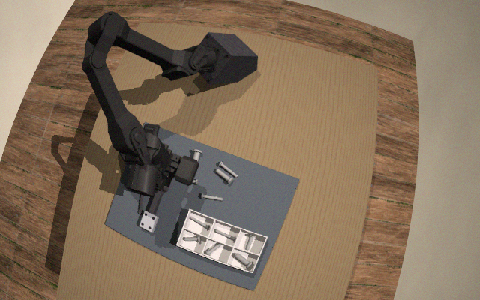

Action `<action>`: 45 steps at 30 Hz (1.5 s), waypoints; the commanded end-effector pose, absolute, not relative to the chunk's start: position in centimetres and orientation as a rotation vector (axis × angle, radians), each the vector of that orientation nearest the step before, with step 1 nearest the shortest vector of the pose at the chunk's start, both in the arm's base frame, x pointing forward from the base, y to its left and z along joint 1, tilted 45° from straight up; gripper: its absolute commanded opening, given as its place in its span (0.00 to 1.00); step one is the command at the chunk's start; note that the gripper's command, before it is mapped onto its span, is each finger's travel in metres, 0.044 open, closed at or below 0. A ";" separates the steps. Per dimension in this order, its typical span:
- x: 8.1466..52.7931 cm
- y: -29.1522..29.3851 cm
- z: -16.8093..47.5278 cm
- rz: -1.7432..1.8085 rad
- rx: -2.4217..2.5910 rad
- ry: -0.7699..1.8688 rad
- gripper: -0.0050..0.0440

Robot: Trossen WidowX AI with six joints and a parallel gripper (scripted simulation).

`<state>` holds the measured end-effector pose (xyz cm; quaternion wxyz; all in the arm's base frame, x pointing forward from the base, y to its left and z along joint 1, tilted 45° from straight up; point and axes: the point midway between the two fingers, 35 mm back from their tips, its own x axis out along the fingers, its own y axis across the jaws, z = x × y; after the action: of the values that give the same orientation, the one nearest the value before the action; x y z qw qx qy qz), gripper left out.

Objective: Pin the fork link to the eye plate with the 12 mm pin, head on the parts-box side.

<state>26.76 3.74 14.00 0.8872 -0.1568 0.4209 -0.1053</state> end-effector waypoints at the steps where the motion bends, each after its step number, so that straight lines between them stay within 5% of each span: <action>1: 26.7 3.8 14.4 -0.221 -0.322 0.867 0.31; 7: 26.7 3.8 14.4 -0.118 -0.542 0.894 0.10; 30: 26.3 3.7 13.9 0.579 -1.859 0.875 0.10; 45: 25.3 3.5 13.1 1.231 -2.832 0.556 0.10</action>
<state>25.51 3.53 13.24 0.0701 -0.8988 0.2065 0.3803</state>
